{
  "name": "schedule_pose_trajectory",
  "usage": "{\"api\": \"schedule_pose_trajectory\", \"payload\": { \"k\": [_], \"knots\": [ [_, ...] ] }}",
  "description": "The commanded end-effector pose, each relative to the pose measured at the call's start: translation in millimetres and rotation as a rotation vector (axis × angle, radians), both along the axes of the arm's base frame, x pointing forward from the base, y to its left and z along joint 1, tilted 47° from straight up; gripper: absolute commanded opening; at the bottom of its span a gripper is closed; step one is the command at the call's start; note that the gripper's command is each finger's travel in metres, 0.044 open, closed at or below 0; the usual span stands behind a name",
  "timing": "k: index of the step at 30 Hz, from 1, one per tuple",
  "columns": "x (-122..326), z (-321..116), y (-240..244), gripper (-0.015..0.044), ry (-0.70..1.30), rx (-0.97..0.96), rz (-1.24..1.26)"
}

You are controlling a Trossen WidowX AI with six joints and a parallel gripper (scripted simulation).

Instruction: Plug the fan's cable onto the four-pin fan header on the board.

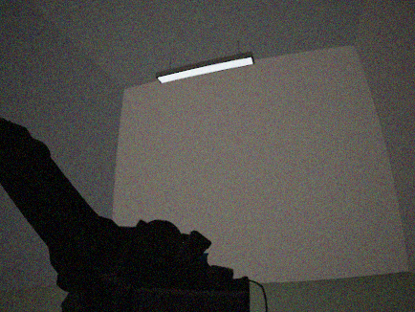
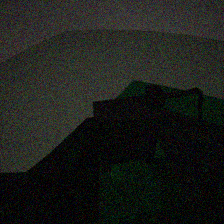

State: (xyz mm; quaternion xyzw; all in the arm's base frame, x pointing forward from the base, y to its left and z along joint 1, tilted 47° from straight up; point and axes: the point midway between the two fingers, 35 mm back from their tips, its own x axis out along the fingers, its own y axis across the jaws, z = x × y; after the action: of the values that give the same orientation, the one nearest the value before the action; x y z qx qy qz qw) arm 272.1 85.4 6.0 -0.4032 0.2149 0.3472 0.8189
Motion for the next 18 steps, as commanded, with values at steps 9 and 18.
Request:
{"api": "schedule_pose_trajectory", "payload": {
  "k": [9,18],
  "knots": [
    [-3.4,7.0,2.8,0.0,-0.035,0.003,0.016],
    [-3.5,7.7,3.6,0.0,-0.035,0.002,0.017]
  ]
}}
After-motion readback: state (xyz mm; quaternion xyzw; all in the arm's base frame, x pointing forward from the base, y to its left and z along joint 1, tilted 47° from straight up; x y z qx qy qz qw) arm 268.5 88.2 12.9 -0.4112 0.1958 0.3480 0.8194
